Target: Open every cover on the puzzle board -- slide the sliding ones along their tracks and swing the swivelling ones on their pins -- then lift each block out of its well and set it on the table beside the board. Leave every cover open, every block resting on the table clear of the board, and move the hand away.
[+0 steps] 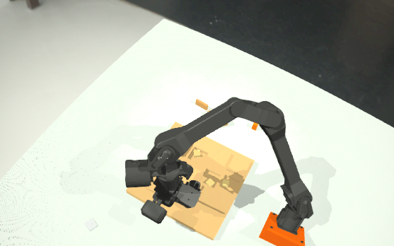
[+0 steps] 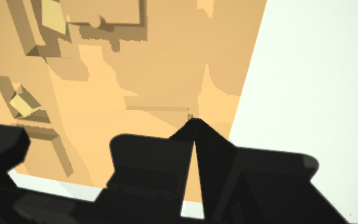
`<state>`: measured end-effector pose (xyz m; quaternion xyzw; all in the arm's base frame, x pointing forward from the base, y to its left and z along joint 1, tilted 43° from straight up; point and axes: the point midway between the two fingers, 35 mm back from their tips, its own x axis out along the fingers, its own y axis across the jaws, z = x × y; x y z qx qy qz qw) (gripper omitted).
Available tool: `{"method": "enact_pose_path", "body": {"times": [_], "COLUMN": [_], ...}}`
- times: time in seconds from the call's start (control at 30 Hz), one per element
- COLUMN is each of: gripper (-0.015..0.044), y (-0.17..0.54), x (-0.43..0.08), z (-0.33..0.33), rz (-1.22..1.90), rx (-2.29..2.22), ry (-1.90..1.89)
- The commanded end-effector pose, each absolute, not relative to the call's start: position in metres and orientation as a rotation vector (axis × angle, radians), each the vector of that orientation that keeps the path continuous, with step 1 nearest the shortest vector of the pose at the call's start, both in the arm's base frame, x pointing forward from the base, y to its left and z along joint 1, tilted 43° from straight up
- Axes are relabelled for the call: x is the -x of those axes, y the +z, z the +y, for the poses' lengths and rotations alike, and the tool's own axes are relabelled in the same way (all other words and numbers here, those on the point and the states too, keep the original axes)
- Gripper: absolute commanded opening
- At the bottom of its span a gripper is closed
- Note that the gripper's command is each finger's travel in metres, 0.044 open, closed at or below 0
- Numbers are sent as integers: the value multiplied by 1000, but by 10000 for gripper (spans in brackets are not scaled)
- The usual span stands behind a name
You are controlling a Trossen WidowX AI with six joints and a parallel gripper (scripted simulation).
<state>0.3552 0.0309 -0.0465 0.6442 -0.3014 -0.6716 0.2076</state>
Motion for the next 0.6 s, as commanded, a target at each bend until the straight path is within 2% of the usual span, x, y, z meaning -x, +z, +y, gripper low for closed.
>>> {"method": "enact_pose_path", "body": {"times": [0.0,0.57], "gripper": [0,0], "y": [-41,-29], "x": [-353,-349], "z": [25,12], "rz": [-841,-842], "rx": [-1793,-1792], "ry": [-1864,-1863]}}
